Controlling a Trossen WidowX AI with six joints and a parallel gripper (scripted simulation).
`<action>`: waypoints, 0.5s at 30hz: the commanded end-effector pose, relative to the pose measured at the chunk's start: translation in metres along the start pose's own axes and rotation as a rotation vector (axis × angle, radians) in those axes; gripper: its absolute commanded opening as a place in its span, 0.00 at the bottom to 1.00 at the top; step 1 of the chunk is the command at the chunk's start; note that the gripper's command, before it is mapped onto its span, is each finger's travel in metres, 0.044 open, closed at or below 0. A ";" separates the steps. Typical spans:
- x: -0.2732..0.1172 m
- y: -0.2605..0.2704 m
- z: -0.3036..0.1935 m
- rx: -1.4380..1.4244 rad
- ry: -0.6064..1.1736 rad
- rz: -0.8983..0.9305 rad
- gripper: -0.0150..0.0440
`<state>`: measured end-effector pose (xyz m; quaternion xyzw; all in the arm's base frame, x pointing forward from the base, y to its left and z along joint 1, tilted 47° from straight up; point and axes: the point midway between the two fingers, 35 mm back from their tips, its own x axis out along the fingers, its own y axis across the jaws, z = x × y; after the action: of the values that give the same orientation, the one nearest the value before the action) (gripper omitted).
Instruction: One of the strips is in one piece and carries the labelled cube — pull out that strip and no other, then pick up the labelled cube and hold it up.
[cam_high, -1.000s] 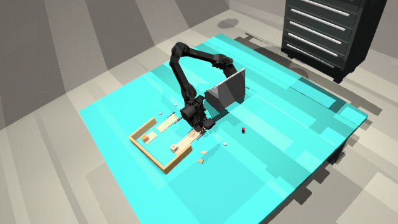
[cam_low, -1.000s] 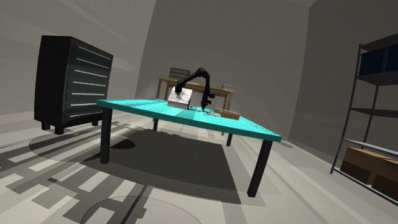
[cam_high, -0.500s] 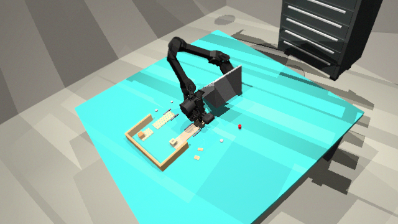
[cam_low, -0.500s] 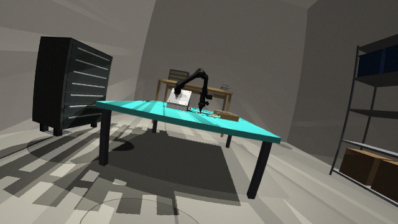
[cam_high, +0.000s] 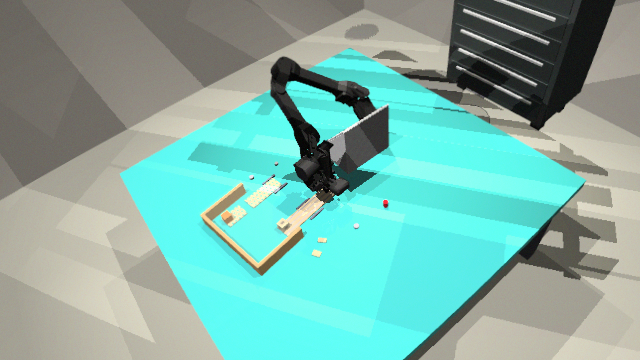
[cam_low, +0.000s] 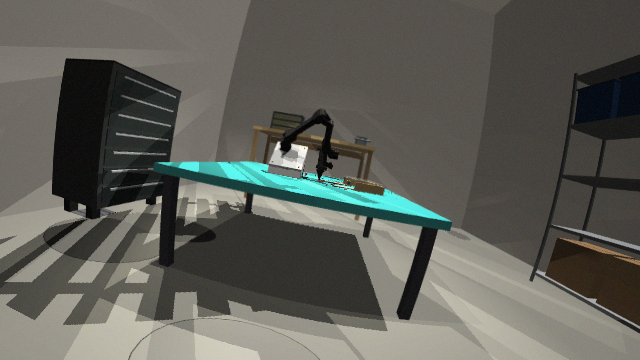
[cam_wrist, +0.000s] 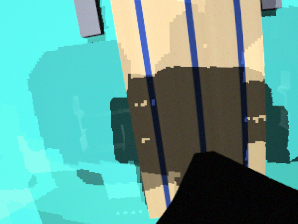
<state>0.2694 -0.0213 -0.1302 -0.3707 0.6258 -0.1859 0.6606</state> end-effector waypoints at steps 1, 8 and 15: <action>0.003 0.000 -0.016 -0.010 0.025 0.000 0.25; 0.003 0.000 -0.026 -0.011 0.026 0.000 0.25; 0.003 0.000 -0.036 -0.011 0.026 0.000 0.25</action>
<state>0.2494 -0.0265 -0.1288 -0.3711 0.6252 -0.1858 0.6609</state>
